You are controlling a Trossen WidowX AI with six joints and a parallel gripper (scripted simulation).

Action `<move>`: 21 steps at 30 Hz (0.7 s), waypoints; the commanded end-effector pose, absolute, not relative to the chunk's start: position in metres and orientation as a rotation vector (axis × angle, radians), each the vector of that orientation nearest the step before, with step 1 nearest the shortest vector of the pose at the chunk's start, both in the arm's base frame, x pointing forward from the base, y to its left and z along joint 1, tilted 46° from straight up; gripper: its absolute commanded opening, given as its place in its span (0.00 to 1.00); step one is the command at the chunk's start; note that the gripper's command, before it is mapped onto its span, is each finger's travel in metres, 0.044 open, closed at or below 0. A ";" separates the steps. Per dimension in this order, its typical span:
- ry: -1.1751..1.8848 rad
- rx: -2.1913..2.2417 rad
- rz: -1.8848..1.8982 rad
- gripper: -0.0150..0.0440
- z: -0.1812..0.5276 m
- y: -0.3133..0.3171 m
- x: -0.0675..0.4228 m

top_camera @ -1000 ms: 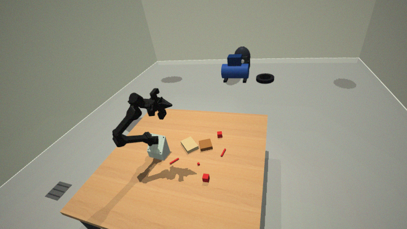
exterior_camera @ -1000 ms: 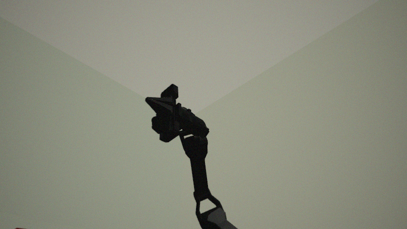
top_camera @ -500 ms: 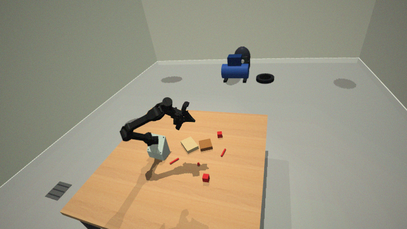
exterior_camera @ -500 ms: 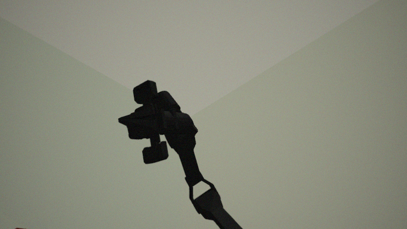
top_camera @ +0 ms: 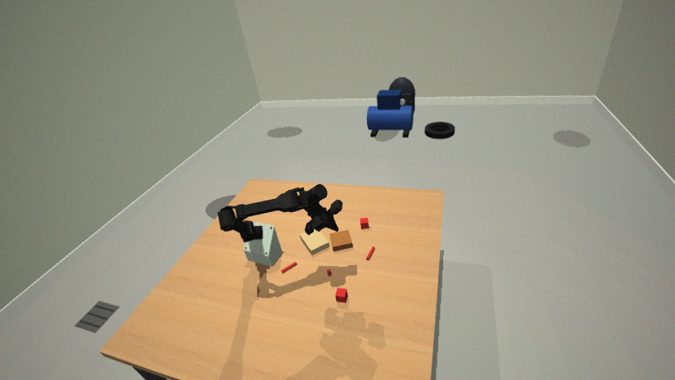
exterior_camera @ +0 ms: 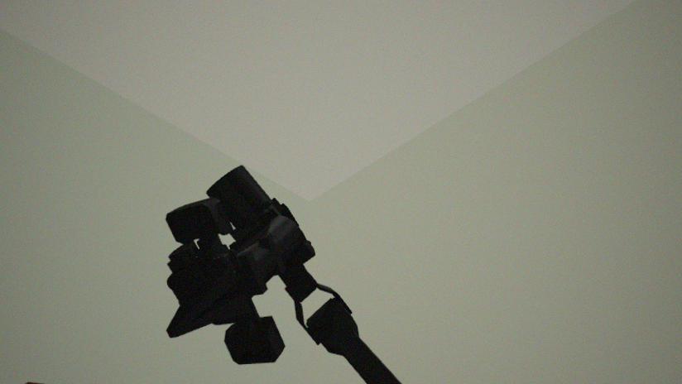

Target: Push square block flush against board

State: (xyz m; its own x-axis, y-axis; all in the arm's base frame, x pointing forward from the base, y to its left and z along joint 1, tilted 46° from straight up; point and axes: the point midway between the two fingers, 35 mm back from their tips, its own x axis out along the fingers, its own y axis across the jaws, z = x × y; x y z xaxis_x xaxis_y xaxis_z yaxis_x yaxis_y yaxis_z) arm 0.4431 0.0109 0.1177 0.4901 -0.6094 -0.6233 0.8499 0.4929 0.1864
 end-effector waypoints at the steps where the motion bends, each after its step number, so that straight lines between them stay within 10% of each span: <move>1: 0.596 0.490 -1.040 0.25 0.082 -0.013 0.432; 21: 0.883 0.360 -1.474 0.25 -0.035 -0.104 0.352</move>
State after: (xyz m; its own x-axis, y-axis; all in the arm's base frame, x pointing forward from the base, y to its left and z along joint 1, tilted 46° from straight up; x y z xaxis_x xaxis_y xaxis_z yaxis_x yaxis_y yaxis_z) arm 0.3548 -0.1023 -0.0310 -0.1226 -0.7063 -0.6972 0.9479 0.1247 -0.2931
